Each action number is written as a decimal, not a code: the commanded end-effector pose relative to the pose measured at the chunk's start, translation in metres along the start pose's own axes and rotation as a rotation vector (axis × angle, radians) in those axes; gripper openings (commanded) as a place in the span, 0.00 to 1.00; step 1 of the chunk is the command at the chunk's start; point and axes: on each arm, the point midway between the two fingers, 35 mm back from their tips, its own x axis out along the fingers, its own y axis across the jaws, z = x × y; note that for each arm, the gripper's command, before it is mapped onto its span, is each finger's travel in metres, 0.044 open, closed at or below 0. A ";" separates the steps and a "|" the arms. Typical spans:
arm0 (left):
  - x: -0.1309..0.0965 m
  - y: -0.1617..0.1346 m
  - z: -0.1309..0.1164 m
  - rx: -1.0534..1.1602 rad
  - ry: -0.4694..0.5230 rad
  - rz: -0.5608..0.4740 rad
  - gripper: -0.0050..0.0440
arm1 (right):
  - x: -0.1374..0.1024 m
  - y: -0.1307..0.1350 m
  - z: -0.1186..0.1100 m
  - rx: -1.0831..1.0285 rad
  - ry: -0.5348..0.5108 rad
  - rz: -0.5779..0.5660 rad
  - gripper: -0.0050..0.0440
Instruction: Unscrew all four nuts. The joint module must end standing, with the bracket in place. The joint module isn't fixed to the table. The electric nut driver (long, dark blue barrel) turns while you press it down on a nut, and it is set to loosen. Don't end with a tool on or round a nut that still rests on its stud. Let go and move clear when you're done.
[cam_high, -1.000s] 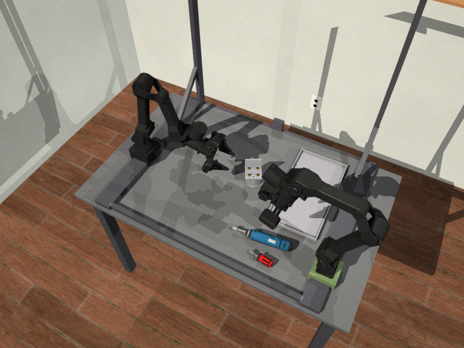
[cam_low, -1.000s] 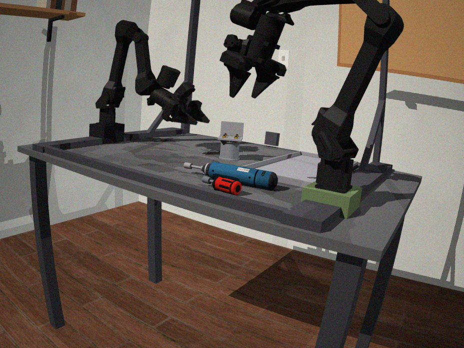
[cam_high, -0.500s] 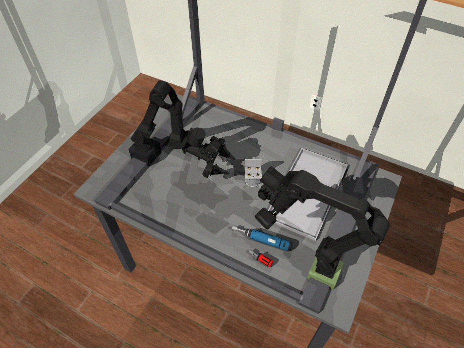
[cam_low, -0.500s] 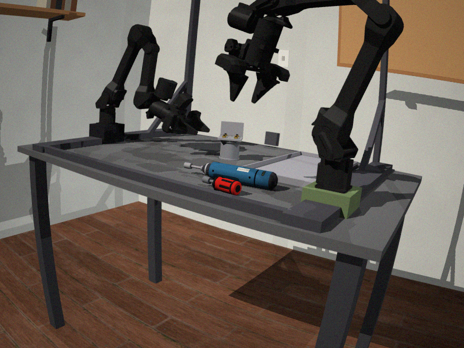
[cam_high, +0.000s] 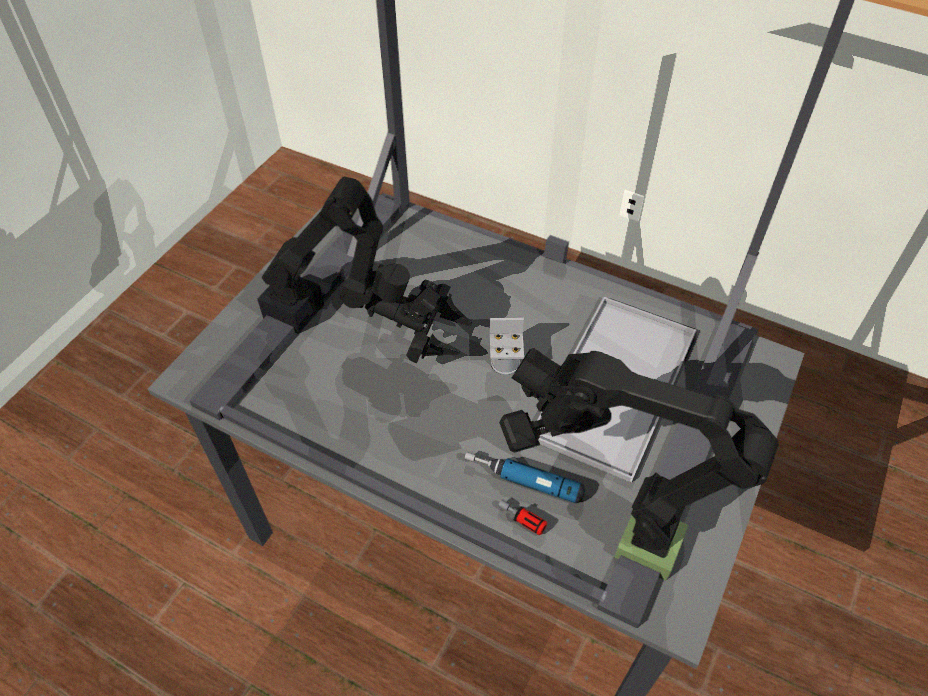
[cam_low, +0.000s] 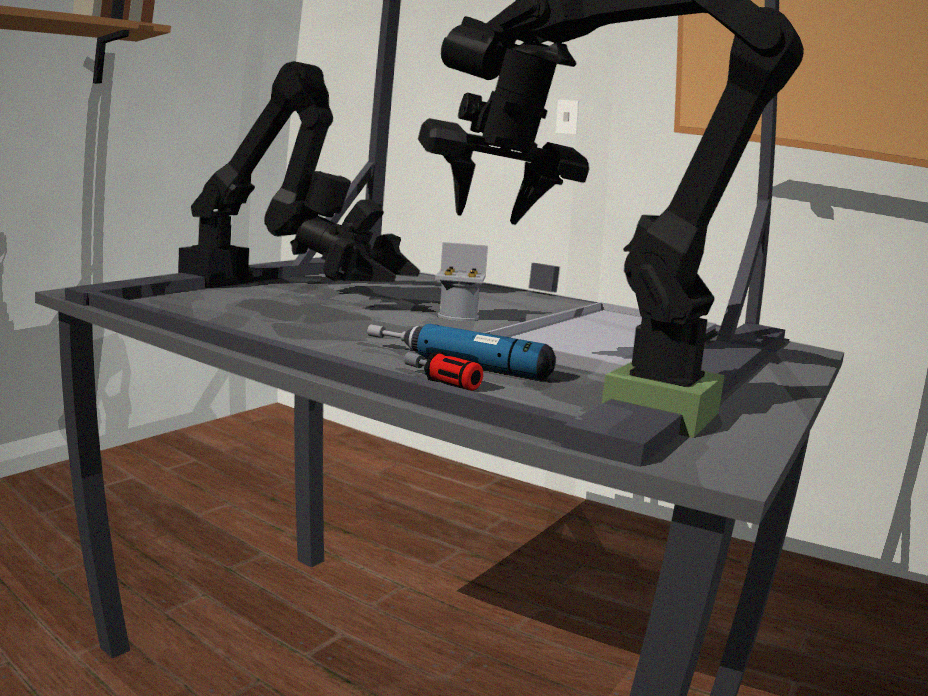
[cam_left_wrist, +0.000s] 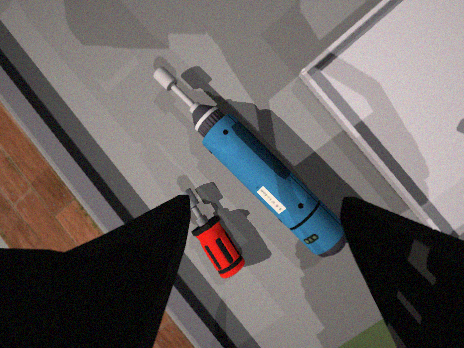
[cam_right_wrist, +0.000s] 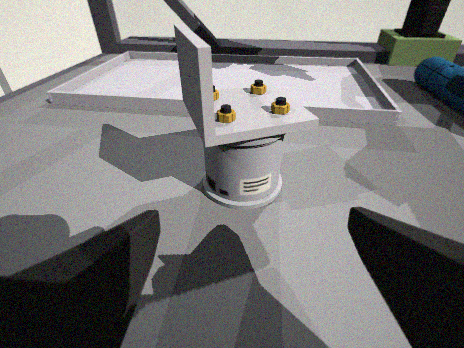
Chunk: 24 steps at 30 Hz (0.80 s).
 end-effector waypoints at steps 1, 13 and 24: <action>0.004 0.001 0.000 0.174 -0.015 -0.033 0.72 | 0.003 0.001 0.008 0.006 -0.036 -0.001 0.91; 0.017 0.001 -0.004 0.557 -0.011 -0.095 0.72 | 0.002 0.001 0.011 0.003 -0.041 -0.001 0.91; 0.029 0.001 -0.007 0.928 -0.003 -0.149 0.72 | 0.002 0.001 0.011 0.003 -0.041 -0.001 0.91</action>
